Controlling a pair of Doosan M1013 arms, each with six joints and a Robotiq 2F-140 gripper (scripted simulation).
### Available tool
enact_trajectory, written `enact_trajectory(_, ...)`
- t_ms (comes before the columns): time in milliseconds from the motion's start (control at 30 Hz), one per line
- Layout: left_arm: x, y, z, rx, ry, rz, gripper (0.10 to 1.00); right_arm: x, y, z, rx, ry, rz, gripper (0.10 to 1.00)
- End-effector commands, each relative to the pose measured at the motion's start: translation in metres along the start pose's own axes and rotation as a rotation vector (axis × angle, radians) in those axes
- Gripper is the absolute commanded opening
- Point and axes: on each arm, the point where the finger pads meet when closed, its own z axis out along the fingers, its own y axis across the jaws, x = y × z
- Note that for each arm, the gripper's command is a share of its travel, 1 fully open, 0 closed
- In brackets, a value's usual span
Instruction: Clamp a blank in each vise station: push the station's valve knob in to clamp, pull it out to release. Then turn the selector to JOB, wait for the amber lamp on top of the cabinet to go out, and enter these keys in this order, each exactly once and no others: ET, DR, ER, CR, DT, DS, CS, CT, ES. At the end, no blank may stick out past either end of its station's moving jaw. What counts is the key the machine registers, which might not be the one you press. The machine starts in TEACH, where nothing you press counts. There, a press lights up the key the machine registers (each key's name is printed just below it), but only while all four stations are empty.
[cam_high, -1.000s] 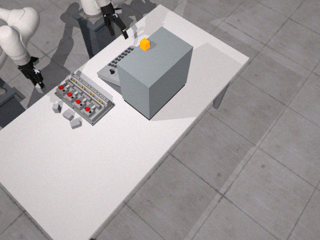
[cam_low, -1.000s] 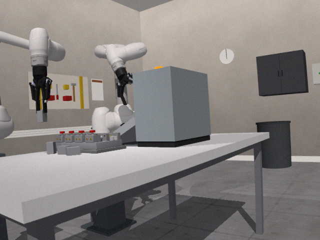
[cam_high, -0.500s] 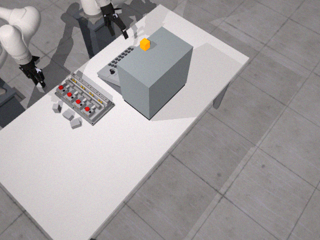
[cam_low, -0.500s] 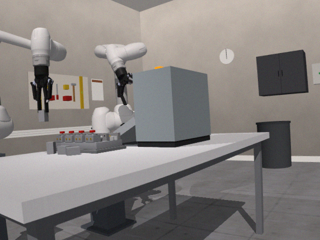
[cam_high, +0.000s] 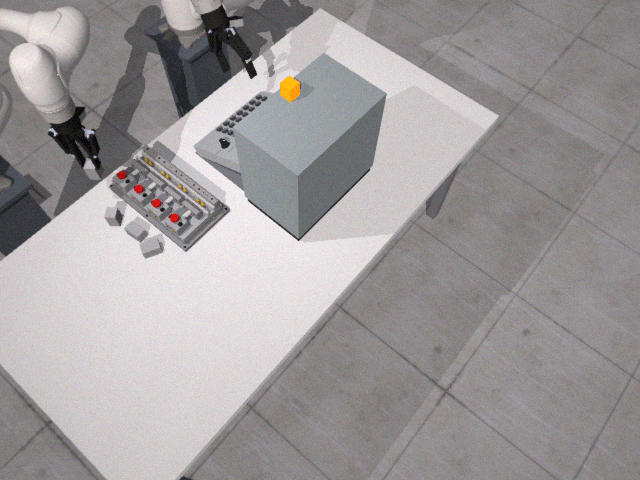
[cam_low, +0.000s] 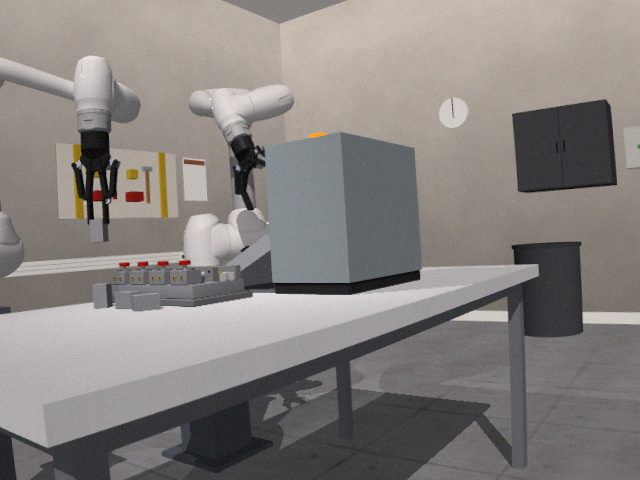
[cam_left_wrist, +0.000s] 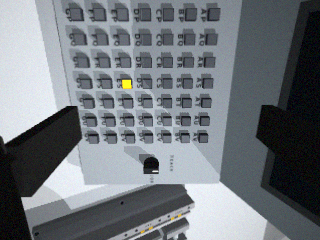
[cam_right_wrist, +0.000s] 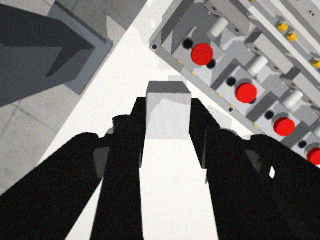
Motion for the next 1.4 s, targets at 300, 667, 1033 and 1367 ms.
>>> enact_trajectory(300,0.000,0.000,0.000,-0.001,0.000,0.000,1.000,0.026,0.030,-0.002,-0.001,0.001,-0.223,0.099)
enact_trajectory(667,0.000,0.000,0.000,-0.001,0.000,0.000,1.000,0.060,0.062,-0.002,-0.002,0.001,-0.486,0.099)
enact_trajectory(1033,0.000,0.000,0.000,-0.001,0.000,0.000,1.000,0.094,0.088,0.000,-0.002,0.000,-0.716,0.099)
enact_trajectory(1367,0.000,0.000,0.000,-0.001,0.000,0.000,1.000,0.114,0.102,0.001,-0.002,0.000,-0.845,0.099)
